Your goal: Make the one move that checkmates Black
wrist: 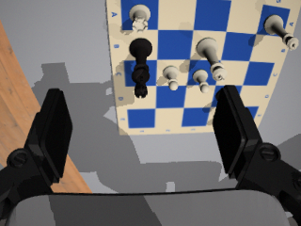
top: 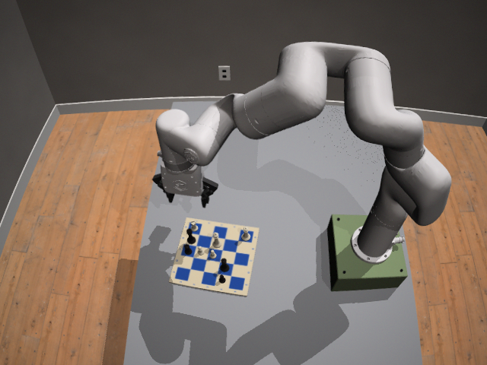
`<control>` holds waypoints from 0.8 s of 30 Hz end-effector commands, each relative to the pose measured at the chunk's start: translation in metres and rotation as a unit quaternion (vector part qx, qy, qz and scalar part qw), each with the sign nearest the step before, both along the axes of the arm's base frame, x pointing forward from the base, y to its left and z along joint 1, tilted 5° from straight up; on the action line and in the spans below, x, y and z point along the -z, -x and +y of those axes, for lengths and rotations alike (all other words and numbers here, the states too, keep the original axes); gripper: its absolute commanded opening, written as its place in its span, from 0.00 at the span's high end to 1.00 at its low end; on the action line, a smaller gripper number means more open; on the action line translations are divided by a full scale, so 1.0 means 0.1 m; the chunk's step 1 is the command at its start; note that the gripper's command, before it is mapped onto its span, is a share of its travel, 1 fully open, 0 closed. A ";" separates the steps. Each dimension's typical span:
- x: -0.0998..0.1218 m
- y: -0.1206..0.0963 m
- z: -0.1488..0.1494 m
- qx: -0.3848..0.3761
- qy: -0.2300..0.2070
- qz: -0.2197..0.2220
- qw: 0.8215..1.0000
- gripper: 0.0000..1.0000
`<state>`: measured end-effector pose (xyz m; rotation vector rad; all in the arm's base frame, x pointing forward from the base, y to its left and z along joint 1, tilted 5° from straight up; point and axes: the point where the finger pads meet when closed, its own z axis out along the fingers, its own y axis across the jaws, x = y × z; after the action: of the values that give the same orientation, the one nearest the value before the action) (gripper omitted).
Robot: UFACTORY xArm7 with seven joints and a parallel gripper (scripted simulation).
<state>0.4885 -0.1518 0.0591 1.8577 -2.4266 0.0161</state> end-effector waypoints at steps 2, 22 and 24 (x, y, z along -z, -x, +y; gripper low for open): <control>-0.22 -0.03 0.01 0.000 0.001 -0.002 1.000 0.00; -0.44 -0.04 0.02 0.000 0.001 -0.002 1.000 0.00; -0.44 -0.04 0.02 0.000 0.001 -0.002 1.000 0.00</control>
<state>0.4911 -0.1490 0.1016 1.8581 -2.4261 0.0167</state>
